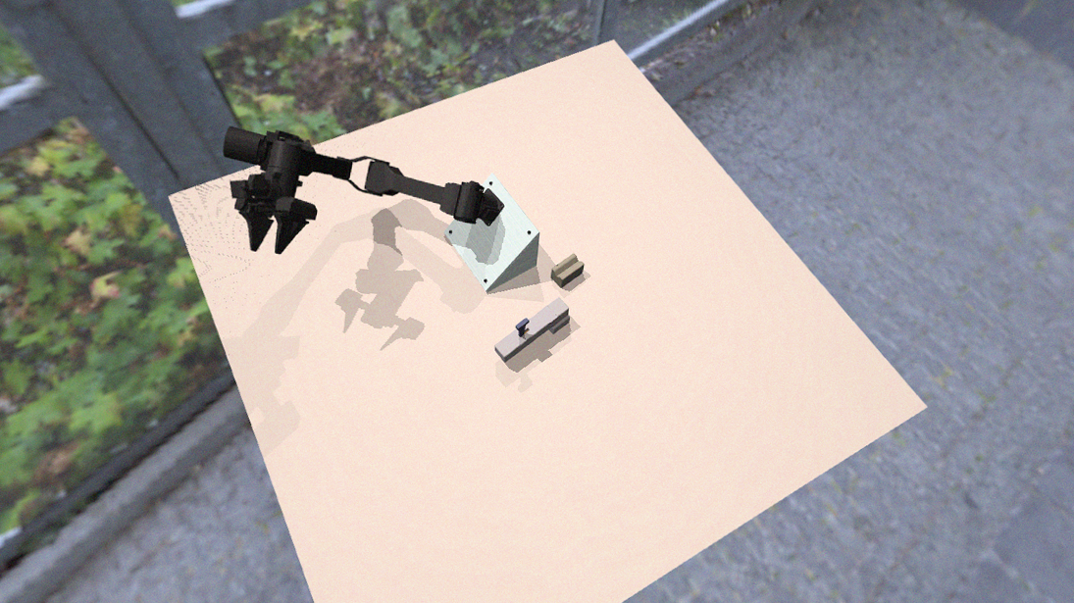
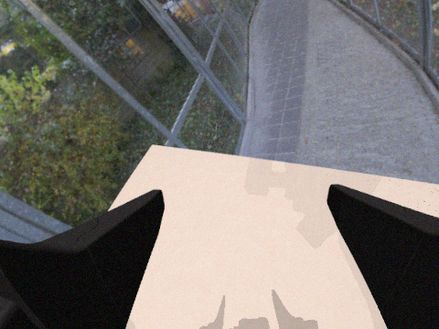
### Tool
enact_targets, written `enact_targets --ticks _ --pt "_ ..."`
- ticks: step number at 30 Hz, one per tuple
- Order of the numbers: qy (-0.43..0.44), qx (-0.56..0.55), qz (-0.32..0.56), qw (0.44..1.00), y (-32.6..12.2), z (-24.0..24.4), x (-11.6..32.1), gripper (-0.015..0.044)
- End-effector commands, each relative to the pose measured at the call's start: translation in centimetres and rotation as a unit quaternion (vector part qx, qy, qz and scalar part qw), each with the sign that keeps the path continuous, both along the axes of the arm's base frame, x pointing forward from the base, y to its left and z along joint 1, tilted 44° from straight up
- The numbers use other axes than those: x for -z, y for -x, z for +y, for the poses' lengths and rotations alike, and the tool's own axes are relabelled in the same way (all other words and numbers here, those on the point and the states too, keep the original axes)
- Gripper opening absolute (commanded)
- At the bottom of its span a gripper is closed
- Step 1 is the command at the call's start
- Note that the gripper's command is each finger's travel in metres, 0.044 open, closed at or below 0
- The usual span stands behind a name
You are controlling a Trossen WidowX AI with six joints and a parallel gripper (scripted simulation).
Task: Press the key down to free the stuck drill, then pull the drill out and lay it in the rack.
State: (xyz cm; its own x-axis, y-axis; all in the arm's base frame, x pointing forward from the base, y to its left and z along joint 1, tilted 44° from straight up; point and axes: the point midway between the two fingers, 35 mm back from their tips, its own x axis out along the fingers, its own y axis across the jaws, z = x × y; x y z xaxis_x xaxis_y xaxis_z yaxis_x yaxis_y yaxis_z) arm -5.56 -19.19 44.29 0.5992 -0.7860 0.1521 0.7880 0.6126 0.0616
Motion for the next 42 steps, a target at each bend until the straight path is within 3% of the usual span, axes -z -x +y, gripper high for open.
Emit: enact_targets --ticks 1,10,15,28,34,42 --pt "0.0 0.0 0.0 1.0 0.0 0.0 0.0 0.0374" --pt "0.003 -0.001 0.004 1.0 -0.4 0.3 -0.2 0.0137" --pt "0.036 -0.015 0.055 0.998 -5.3 3.3 -1.4 0.0006" --pt "0.098 -0.061 0.261 0.959 -19.9 9.9 1.1 0.0" --pt "0.091 -0.109 0.359 0.923 -27.3 12.9 5.7 0.0" --pt "0.06 -0.13 0.494 0.858 -33.3 14.5 13.8 0.0"
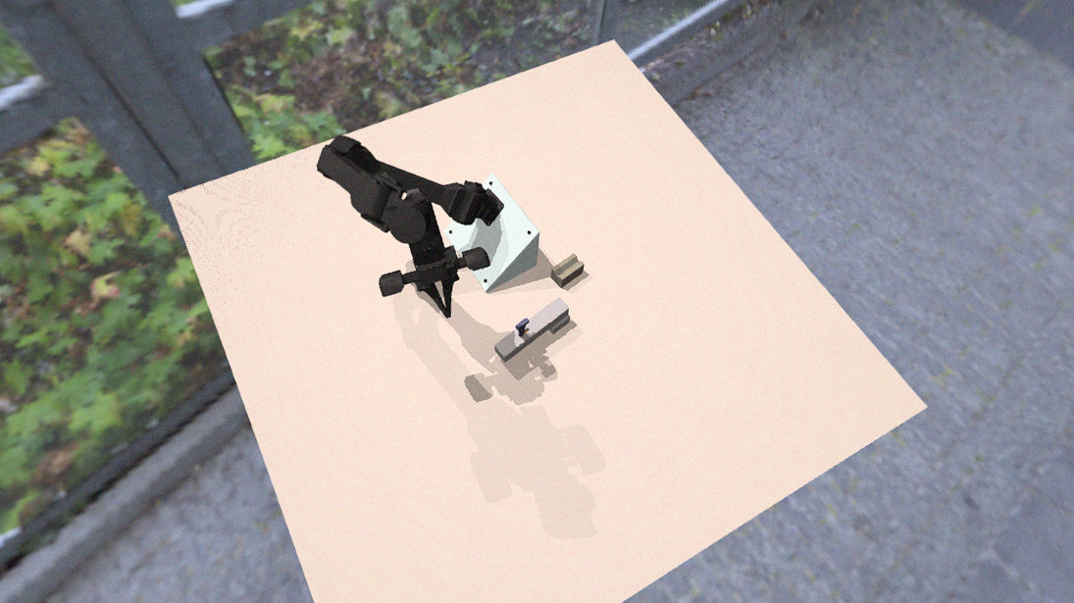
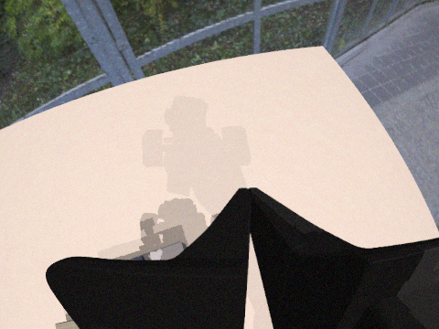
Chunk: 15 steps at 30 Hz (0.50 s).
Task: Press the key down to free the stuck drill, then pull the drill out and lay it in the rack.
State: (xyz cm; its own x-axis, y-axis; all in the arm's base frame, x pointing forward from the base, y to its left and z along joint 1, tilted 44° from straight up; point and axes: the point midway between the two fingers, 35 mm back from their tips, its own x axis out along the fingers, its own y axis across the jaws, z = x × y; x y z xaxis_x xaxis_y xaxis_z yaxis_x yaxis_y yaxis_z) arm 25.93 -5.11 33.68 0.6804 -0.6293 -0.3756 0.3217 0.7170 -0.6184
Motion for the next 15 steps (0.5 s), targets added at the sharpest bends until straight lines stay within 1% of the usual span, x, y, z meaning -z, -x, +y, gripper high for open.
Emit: enact_targets --ticks 1,6,8,15 --pt "-0.013 0.005 0.07 0.997 -2.2 0.5 4.0 0.0" --pt "-0.022 0.029 0.152 0.988 -3.7 0.6 8.3 0.0" --pt "-0.027 0.045 0.199 0.979 -4.2 0.5 10.8 0.0" --pt "-0.041 0.129 0.375 0.917 -3.9 -0.2 20.1 0.0"
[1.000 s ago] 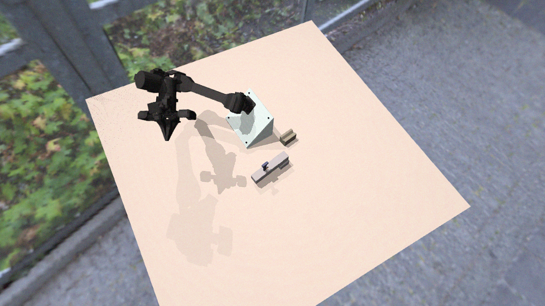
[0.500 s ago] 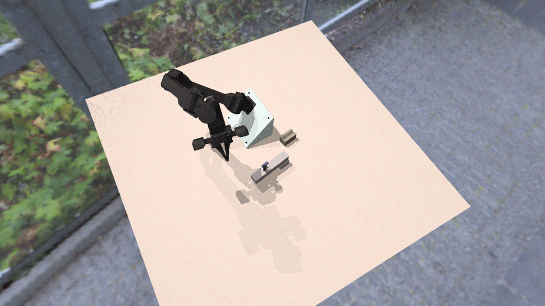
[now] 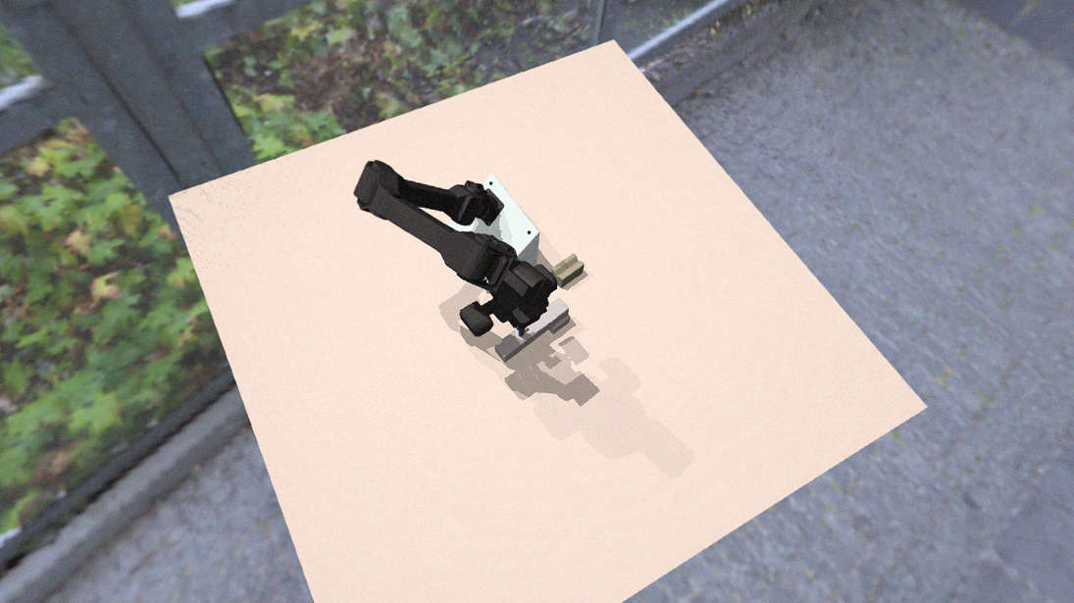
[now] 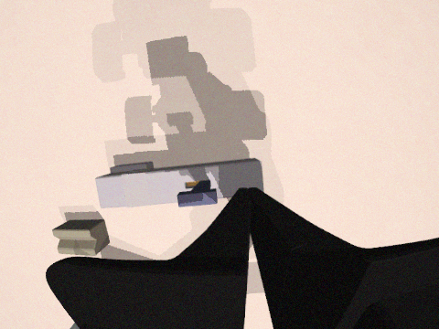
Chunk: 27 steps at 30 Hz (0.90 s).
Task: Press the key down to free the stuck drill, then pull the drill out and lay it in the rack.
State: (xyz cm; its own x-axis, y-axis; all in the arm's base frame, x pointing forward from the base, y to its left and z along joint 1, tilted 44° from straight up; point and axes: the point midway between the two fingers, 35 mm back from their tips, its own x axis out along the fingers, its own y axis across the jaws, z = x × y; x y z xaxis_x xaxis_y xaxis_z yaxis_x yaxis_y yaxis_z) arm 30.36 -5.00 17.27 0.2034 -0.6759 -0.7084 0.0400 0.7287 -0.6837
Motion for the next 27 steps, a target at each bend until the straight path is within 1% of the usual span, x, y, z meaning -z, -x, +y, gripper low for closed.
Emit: enact_targets --ticks 1,3,27 --pt "-0.002 0.049 0.096 0.994 0.7 -0.5 4.6 0.0" --pt "-0.001 0.058 0.114 0.992 1.0 -0.5 5.4 0.0" --pt "0.0 0.058 0.114 0.992 1.0 -1.7 6.6 0.0"
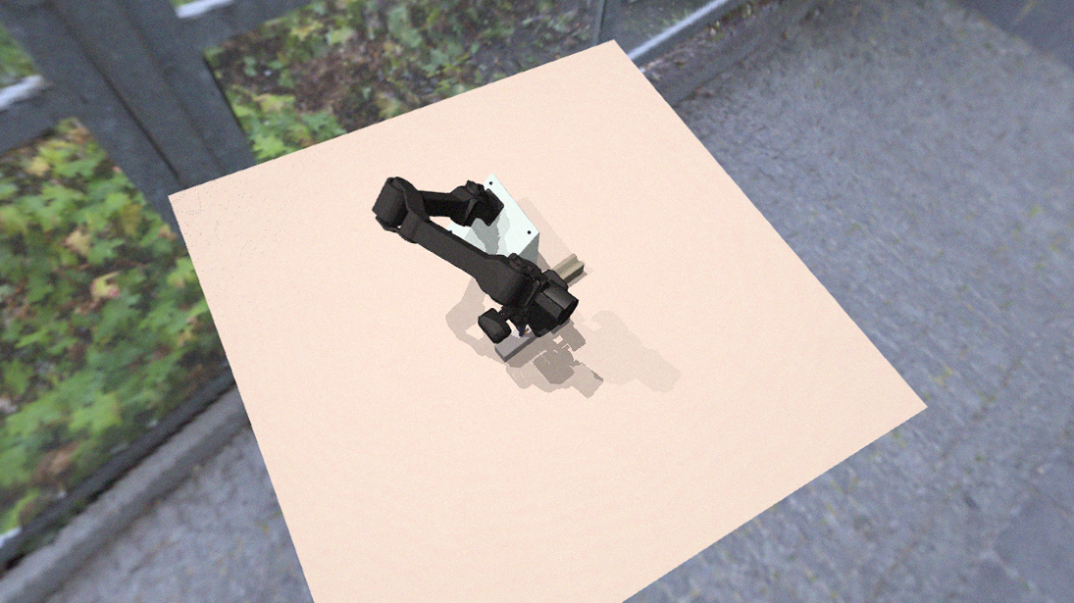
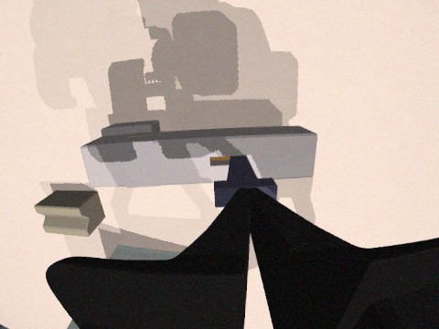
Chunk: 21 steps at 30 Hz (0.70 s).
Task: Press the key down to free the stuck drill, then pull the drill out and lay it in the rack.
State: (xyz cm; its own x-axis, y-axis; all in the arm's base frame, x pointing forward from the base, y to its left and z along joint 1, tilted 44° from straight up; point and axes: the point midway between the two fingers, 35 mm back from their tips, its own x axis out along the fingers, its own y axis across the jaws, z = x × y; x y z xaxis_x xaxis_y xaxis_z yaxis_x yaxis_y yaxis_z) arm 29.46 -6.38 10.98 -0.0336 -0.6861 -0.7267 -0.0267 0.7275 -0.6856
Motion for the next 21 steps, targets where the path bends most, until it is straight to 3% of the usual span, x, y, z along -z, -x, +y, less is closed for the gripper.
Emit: enact_targets --ticks 1,21 --pt "-0.001 0.001 0.004 1.0 0.08 -0.3 0.29 0.0" --pt "-0.001 0.001 0.004 1.0 0.34 -0.86 0.64 0.0"
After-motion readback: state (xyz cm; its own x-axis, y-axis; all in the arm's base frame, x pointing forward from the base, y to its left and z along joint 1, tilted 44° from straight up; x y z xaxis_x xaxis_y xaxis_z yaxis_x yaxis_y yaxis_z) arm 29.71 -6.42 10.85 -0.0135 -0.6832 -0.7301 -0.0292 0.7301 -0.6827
